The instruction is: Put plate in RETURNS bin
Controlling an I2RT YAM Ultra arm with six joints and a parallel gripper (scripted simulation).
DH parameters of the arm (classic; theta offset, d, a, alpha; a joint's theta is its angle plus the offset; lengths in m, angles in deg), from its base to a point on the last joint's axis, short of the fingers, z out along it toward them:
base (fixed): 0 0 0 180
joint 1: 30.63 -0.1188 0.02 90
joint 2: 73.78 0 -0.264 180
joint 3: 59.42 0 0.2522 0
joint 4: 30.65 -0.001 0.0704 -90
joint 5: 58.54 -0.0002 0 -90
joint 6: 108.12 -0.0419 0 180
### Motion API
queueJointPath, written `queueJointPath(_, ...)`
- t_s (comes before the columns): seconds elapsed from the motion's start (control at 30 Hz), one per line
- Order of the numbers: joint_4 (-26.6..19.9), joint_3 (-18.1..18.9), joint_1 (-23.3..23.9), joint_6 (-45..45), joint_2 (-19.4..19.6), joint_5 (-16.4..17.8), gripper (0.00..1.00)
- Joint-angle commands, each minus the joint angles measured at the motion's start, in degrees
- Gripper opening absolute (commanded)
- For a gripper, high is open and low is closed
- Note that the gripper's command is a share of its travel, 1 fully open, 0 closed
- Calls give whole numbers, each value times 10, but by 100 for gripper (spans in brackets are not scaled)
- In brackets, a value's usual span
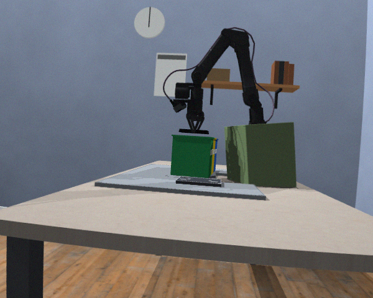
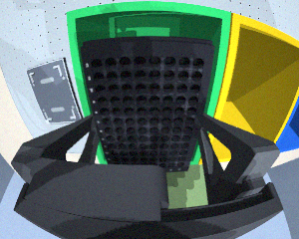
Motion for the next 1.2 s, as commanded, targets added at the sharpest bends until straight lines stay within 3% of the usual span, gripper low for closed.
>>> queueJointPath(0.0, 29, -1, -4, -5, 9, 6, 0)
queueJointPath(0.17, 7, 13, -2, -2, 15, 6, 0)
queueJointPath(1.17, 12, -11, 1, -1, -6, 3, 0)
